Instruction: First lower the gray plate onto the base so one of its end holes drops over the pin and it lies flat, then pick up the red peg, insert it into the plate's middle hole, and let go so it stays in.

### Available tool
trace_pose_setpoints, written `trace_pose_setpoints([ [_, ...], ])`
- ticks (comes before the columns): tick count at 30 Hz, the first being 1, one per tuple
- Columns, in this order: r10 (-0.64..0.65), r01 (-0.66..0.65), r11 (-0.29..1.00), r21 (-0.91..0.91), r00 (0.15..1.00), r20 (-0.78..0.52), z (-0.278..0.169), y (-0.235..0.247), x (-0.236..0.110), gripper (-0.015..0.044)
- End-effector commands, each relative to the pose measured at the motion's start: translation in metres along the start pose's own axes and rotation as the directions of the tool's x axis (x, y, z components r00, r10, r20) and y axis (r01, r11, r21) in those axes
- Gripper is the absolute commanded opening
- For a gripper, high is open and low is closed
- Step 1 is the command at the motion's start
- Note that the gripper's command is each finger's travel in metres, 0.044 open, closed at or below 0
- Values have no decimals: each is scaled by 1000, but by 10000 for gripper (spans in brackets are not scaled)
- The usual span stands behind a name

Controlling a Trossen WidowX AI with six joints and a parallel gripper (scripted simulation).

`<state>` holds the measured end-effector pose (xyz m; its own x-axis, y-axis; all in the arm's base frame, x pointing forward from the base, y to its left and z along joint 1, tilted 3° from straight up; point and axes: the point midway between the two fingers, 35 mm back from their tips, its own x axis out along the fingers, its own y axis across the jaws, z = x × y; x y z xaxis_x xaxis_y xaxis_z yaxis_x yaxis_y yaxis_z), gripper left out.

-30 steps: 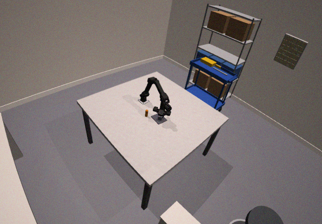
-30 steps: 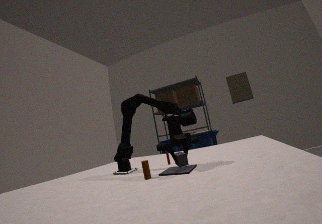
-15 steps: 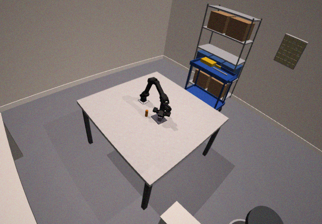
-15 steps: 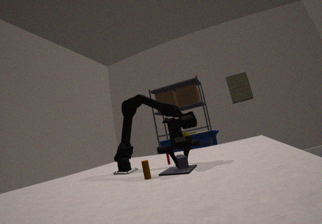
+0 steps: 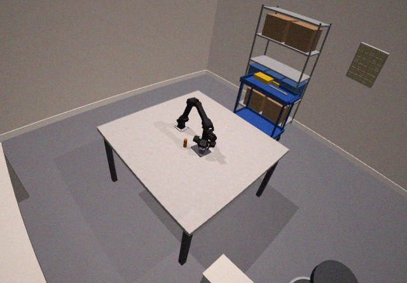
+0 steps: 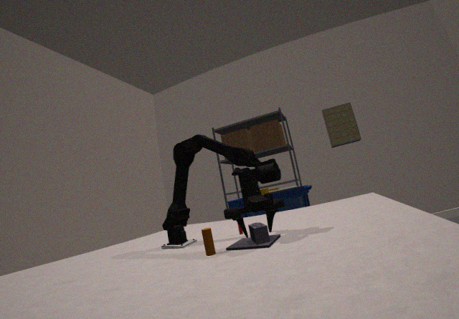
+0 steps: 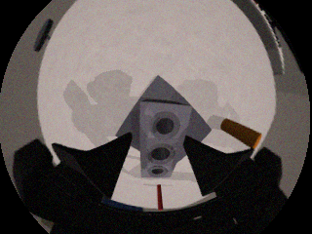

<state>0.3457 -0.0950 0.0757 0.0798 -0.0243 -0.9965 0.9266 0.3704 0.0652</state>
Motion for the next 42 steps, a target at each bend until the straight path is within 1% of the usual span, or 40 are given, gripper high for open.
trace_pose_setpoints([
  [1,0,0,1000,0,1000,0,0,0,0,440],
  [4,0,0,1000,0,1000,0,0,0,0,440],
  [6,1,-1,1000,1,1000,0,1,1,-9,440],
  [14,0,0,1000,-1,1000,-4,2,2,-109,440],
  [16,-1,1,1000,-2,1000,-4,4,3,-116,440],
  [21,-1,1,1000,-2,1000,-5,2,4,-118,440],
  [23,-2,2,1000,-1,1000,-7,-21,9,-119,440],
  [28,-2,2,1000,3,1000,-16,-107,12,-123,440],
  [32,-3,3,1000,5,1000,-21,-168,-2,-123,440],
  [35,-3,3,1000,8,1000,-23,-205,-20,-121,440],
  [37,-3,3,1000,8,1000,-24,-213,-25,-121,440],
  [40,-3,3,1000,8,1000,-24,-214,-25,-119,440],
  [42,-3,3,1000,8,1000,-24,-215,-25,-104,440],
])
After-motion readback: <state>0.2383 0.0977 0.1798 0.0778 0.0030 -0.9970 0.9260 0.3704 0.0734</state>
